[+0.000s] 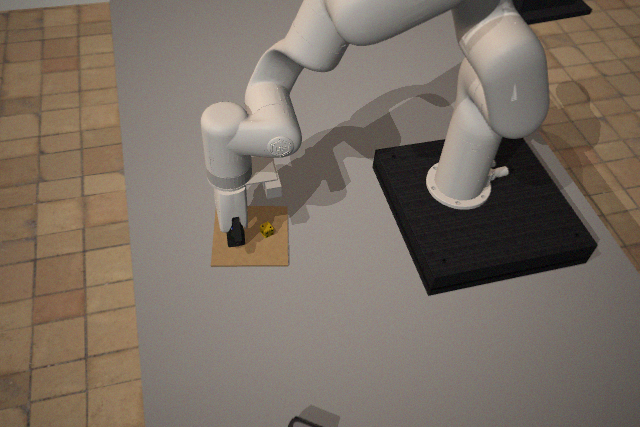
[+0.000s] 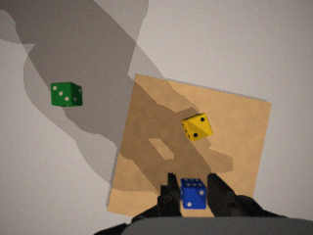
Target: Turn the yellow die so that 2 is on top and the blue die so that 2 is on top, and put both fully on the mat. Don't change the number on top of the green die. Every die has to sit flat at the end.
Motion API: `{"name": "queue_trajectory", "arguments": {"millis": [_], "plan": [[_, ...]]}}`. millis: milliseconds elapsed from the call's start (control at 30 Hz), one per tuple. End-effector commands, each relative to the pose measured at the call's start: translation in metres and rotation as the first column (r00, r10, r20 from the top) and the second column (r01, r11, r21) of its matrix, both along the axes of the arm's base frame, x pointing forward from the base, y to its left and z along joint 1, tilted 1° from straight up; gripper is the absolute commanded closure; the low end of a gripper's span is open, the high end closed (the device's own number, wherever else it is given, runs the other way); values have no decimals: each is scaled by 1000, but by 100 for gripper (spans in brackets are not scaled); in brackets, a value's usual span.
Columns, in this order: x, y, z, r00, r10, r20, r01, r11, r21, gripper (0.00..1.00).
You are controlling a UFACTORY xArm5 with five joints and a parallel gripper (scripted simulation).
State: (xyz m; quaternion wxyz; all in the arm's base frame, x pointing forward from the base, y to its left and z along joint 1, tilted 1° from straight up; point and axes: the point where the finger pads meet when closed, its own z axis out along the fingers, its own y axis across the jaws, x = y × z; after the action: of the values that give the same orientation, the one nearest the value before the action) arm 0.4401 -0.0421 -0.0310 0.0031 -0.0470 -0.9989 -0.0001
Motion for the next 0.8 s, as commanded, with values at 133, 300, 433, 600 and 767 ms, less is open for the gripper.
{"name": "queue_trajectory", "arguments": {"millis": [133, 300, 433, 600, 767], "plan": [[1, 0, 1, 1000, 0, 4, 0, 1000, 0, 64], [1, 0, 1, 1000, 0, 4, 0, 1000, 0, 64], [1, 0, 6, 1000, 0, 4, 0, 1000, 0, 64], [2, 0, 24, 1000, 0, 3, 0, 1000, 0, 64], [2, 1, 40, 1000, 0, 3, 0, 1000, 0, 64]]}}
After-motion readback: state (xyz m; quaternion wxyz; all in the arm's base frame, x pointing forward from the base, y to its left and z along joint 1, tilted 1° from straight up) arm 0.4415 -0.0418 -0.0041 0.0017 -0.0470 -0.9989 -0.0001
